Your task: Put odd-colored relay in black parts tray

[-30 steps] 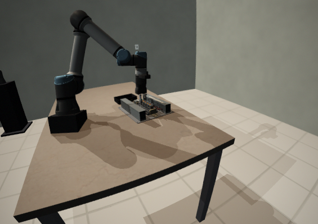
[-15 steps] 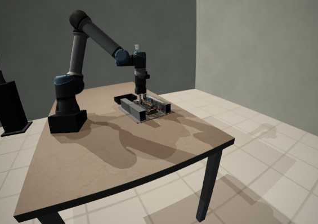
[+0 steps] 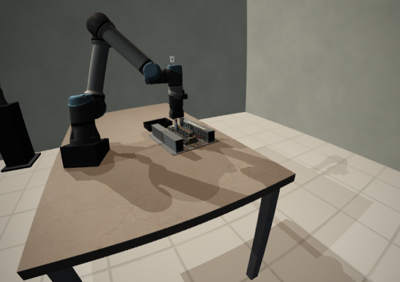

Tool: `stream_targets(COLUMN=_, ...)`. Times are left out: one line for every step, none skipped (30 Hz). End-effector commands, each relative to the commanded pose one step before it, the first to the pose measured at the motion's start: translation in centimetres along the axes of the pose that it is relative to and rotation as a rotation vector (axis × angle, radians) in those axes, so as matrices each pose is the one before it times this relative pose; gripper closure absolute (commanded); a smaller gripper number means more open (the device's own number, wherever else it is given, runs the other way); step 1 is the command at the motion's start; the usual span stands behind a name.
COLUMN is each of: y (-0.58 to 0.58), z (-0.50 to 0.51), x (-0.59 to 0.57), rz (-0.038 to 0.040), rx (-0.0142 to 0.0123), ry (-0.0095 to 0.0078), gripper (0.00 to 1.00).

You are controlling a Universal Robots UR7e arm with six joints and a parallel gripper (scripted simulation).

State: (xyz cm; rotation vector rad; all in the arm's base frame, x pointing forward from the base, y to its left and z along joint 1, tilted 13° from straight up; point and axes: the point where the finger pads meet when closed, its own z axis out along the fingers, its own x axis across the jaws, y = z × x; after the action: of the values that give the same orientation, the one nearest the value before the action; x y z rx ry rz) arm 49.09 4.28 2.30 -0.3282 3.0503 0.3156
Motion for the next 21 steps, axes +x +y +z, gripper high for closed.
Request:
stream_targets(y=0.038, z=-0.084, x=0.017, rz=-0.00065, rx=-0.00074, ry=-0.0098, gripper=1.0)
stream_targets(y=0.0, z=0.0, x=0.0, rz=0.0, rx=0.0, ry=0.0, gripper=1.0)
stream_targets(y=0.0, z=-0.001, x=0.008, rz=0.00001, rx=-0.00001, ry=-0.00281, gripper=1.0)
stream_targets(y=0.0, z=-0.001, x=0.009, rz=0.00001, rx=0.0, ry=-0.00314, gripper=1.0)
stream_targets(y=0.0, z=-0.001, x=0.009, rz=0.0, rx=0.0, ry=-0.00325, gripper=1.0)
stream_targets(y=0.0, z=-0.002, x=0.009, rz=0.0, rx=0.0, ry=-0.00314, gripper=1.0)
stream_targets(y=0.0, z=-0.002, x=0.008, rz=0.0, rx=0.00001, ry=-0.0028, gripper=1.0)
stream_targets(y=0.0, z=-0.002, x=0.007, rz=-0.00001, rx=0.00001, ry=-0.00229, gripper=1.0)
stream_targets(y=0.0, z=-0.001, x=0.005, rz=-0.00001, rx=0.00001, ry=-0.00167, gripper=1.0)
stream_targets(y=0.0, z=-0.001, x=0.003, rz=0.0, rx=0.0, ry=-0.00101, gripper=1.0)
stream_targets(y=0.0, z=0.0, x=0.001, rz=0.0, rx=0.0, ry=-0.00043, gripper=1.0)
stream_targets(y=0.0, z=0.0, x=0.0, rz=0.0, rx=0.0, ry=-0.00007, gripper=1.0)
stream_targets(y=0.0, z=0.0, x=0.0, rz=0.0, rx=0.0, ry=-0.00007, gripper=1.0)
stream_targets(y=0.0, z=0.0, x=0.001, rz=0.0, rx=0.0, ry=-0.00043, gripper=1.0)
stream_targets(y=0.0, z=0.0, x=0.003, rz=0.00001, rx=0.0, ry=-0.00101, gripper=1.0)
stream_targets(y=0.0, z=0.0, x=0.005, rz=0.00001, rx=0.0, ry=-0.00167, gripper=1.0)
stream_targets(y=0.0, z=0.0, x=0.006, rz=0.00001, rx=0.0, ry=-0.0023, gripper=1.0)
stream_targets(y=0.0, z=0.0, x=0.0, rz=0.0, rx=0.0, ry=0.0, gripper=1.0)
stream_targets(y=0.0, z=0.0, x=0.0, rz=0.0, rx=0.0, ry=0.0, gripper=1.0)
stream_targets(y=0.0, z=-0.001, x=0.008, rz=0.00001, rx=0.0, ry=-0.00281, gripper=1.0)
stream_targets(y=0.0, z=-0.001, x=0.009, rz=0.00001, rx=0.0, ry=-0.00314, gripper=1.0)
